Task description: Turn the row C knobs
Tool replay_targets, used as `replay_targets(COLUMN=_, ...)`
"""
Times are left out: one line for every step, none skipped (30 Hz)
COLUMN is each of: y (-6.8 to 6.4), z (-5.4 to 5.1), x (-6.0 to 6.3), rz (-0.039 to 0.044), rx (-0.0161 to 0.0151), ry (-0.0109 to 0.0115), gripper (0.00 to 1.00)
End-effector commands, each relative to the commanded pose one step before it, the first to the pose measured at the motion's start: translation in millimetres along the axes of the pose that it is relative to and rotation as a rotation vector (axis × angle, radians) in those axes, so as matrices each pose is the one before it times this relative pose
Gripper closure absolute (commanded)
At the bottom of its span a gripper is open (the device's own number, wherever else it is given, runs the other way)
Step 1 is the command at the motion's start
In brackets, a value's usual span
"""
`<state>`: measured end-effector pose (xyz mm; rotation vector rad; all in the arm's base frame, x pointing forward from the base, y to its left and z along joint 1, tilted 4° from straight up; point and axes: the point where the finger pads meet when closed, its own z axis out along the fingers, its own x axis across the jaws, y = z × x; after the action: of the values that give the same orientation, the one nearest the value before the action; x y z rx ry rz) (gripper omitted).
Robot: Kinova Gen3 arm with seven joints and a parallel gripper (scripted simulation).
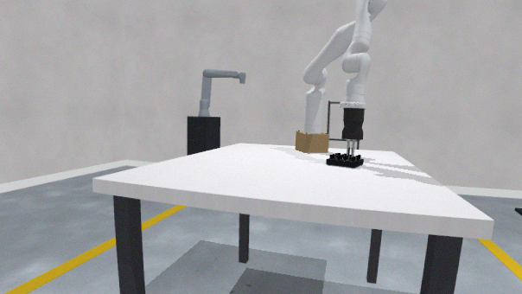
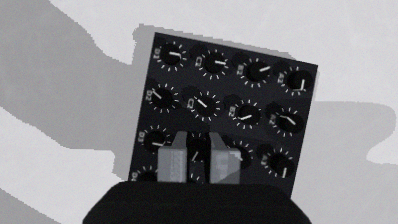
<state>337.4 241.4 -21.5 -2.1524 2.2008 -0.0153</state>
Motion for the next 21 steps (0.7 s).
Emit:
replay_targets(y=-0.44, z=-0.65, x=-0.22, rz=-0.02532, rx=-0.00022, ry=-0.0038, gripper=0.7)
replay_targets(y=0.0, z=0.0, x=0.0, rz=-0.01542, rx=0.00001, ry=-0.00001, gripper=0.7)
replay_targets(y=0.0, z=0.0, x=0.0, rz=-0.01599, rx=-0.00001, ry=0.00001, gripper=0.7)
replay_targets(y=0.0, z=0.0, x=0.0, rz=-0.01646, rx=0.00001, ry=-0.00001, gripper=0.7)
replay_targets(y=0.0, z=0.0, x=0.0, rz=-0.01701, rx=-0.00001, ry=0.00001, gripper=0.7)
replay_targets(y=0.0, z=0.0, x=0.0, rz=-0.01747, rx=0.00001, ry=-0.00001, gripper=0.7)
replay_targets(y=0.0, z=0.0, x=0.0, rz=-0.018, rx=-0.00001, ry=0.00001, gripper=0.7)
replay_targets(y=0.0, z=0.0, x=0.0, rz=-0.01844, rx=0.00001, ry=-0.00001, gripper=0.7)
replay_targets(y=0.0, z=0.0, x=0.0, rz=-0.01897, rx=-0.00001, ry=0.00001, gripper=0.7)
replay_targets(y=0.0, z=0.0, x=0.0, rz=-0.01938, rx=0.00001, ry=-0.00001, gripper=0.7)
replay_targets(y=0.0, z=0.0, x=0.0, rz=-0.01988, rx=-0.00001, ry=0.00001, gripper=0.7)
replay_targets(y=0.0, z=0.0, x=0.0, rz=-0.0203, rx=0.00001, ry=0.0, gripper=0.7)
replay_targets(y=0.0, z=0.0, x=0.0, rz=0.0, rx=0.0, ry=0.0, gripper=0.7)
replay_targets(y=0.0, z=0.0, x=0.0, rz=0.0, rx=0.0, ry=0.0, gripper=0.7)
replay_targets(y=0.0, z=0.0, x=0.0, rz=-0.02073, rx=0.0, ry=0.0, gripper=0.7)
replay_targets(y=0.0, z=0.0, x=0.0, rz=-0.02117, rx=0.0, ry=0.00001, gripper=0.7)
replay_targets(y=0.0, z=0.0, x=0.0, rz=-0.02153, rx=0.00002, ry=-0.00001, gripper=0.7)
replay_targets(y=0.0, z=0.0, x=0.0, rz=-0.02197, rx=-0.00001, ry=0.00001, gripper=0.7)
replay_targets(y=0.0, z=0.0, x=0.0, rz=-0.02233, rx=0.0, ry=0.0, gripper=0.7)
replay_targets(y=0.0, z=0.0, x=0.0, rz=-0.02265, rx=0.00002, ry=-0.00001, gripper=0.7)
replay_targets(y=0.0, z=0.0, x=0.0, rz=-0.02306, rx=-0.00001, ry=0.00001, gripper=0.7)
